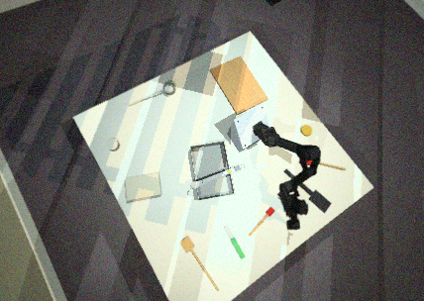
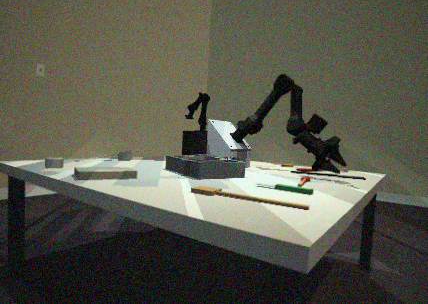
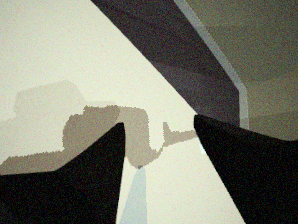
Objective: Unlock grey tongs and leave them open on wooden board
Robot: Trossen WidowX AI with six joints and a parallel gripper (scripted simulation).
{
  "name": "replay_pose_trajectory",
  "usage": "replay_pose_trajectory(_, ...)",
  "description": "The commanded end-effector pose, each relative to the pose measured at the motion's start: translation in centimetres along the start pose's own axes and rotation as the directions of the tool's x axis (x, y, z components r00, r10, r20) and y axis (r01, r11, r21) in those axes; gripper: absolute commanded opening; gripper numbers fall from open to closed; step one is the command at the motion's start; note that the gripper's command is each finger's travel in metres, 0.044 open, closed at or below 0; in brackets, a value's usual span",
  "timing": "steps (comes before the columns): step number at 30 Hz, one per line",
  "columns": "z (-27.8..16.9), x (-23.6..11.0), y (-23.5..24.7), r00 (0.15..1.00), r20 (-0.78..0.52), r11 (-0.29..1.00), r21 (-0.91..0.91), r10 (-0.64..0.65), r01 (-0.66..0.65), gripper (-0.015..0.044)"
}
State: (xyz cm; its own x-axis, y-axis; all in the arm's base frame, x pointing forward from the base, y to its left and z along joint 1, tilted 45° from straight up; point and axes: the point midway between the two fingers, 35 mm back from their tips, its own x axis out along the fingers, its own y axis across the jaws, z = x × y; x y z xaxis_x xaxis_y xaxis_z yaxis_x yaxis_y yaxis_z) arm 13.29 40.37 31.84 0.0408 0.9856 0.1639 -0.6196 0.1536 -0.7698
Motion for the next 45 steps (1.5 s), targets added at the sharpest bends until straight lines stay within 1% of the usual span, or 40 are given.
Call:
replay_pose_trajectory(1, -4.9, -1.3, -2.9, 0.989, -0.142, 0.989, 0.135, -0.037, 0.056, 0.026)
replay_pose_trajectory(4, -9.3, -3.1, -4.7, 0.964, -0.263, 0.954, 0.277, -0.039, 0.114, 0.026)
replay_pose_trajectory(6, -12.3, -4.8, -5.7, 0.939, -0.344, 0.904, 0.391, -0.03, 0.172, 0.026)
replay_pose_trajectory(8, -15.0, -6.7, -6.6, 0.908, -0.419, 0.834, 0.494, -0.02, 0.246, 0.026)
replay_pose_trajectory(10, -17.5, -8.9, -7.0, 0.875, -0.484, 0.729, 0.599, 0.002, 0.33, 0.026)
replay_pose_trajectory(13, -21.3, -12.8, -7.4, 0.813, -0.58, 0.5, 0.717, 0.042, 0.486, 0.026)
replay_pose_trajectory(16, -24.6, -17.3, -7.3, 0.744, -0.662, 0.207, 0.743, 0.089, 0.636, 0.026)
replay_pose_trajectory(17, -25.6, -18.9, -7.2, 0.721, -0.685, 0.1, 0.729, 0.105, 0.677, 0.026)
replay_pose_trajectory(19, -27.0, -21.6, -7.3, 0.679, -0.723, -0.05, 0.679, 0.125, 0.732, 0.026)
replay_pose_trajectory(23, -29.0, -26.3, -6.5, 0.619, -0.764, -0.355, 0.536, 0.183, 0.766, 0.026)
replay_pose_trajectory(25, -29.9, -29.3, -5.6, 0.585, -0.781, -0.541, 0.401, 0.22, 0.739, 0.026)
replay_pose_trajectory(26, -30.2, -30.9, -5.1, 0.568, -0.787, -0.635, 0.315, 0.24, 0.705, 0.026)
replay_pose_trajectory(28, -30.6, -34.2, -3.9, 0.539, -0.794, -0.8, 0.116, 0.281, 0.589, 0.026)
replay_pose_trajectory(29, -30.4, -35.8, -4.7, 0.501, -0.826, -0.821, 0.087, 0.257, 0.565, 0.026)
replay_pose_trajectory(31, -30.5, -36.5, -3.7, 0.51, -0.81, -0.873, -0.003, 0.289, 0.488, 0.026)
replay_pose_trajectory(33, -30.5, -37.3, -2.3, 0.525, -0.785, -0.922, -0.151, 0.33, 0.356, 0.026)
replay_pose_trajectory(34, -30.4, -37.9, -1.4, 0.532, -0.769, -0.932, -0.243, 0.353, 0.268, 0.026)
replay_pose_trajectory(35, -30.5, -38.2, -1.4, 0.528, -0.772, -0.932, -0.242, 0.353, 0.27, 0.026)
replay_pose_trajectory(37, -30.5, -38.4, -0.9, 0.535, -0.762, -0.931, -0.283, 0.364, 0.231, 0.026)
replay_pose_trajectory(40, -30.4, -39.4, 0.8, 0.563, -0.725, -0.9, -0.428, 0.397, 0.083, 0.026)
replay_pose_trajectory(42, -30.4, -39.5, 0.9, 0.564, -0.724, -0.899, -0.43, 0.398, 0.082, 0.026)
replay_pose_trajectory(43, -30.4, -39.6, 1.1, 0.569, -0.717, -0.889, -0.455, 0.403, 0.055, 0.026)
replay_pose_trajectory(45, -30.1, -39.8, 2.1, 0.593, -0.687, -0.833, -0.552, 0.421, -0.048, 0.026)
